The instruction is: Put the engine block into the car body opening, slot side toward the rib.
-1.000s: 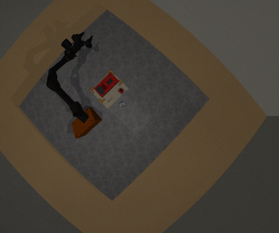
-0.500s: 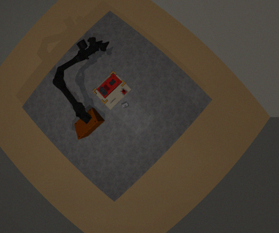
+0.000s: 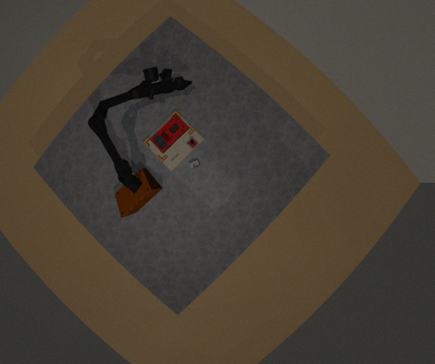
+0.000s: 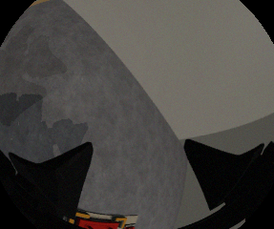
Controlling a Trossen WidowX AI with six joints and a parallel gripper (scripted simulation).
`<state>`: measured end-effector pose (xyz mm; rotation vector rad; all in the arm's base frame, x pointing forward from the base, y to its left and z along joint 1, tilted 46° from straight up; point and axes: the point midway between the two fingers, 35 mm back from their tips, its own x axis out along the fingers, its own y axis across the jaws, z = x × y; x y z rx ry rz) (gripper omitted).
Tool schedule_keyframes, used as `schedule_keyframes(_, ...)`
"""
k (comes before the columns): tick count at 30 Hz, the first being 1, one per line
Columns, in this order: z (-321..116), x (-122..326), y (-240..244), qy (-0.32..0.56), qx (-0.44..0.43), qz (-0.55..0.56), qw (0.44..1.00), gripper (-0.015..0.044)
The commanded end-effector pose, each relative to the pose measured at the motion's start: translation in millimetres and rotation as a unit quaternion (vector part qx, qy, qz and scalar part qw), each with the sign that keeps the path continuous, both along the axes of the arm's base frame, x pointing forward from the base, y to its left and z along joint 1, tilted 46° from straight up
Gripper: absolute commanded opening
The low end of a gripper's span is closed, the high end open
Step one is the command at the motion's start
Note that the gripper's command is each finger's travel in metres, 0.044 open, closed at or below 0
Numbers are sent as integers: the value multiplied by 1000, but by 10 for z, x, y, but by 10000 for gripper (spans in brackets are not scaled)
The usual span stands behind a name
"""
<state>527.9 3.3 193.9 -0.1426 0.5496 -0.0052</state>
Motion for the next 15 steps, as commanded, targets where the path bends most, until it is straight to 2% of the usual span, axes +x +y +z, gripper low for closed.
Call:
schedule_keyframes(1,-291,-62,-209,47,-30,19,998,440)
schedule_keyframes(15,-1340,-562,-993,219,-103,142,960,440)
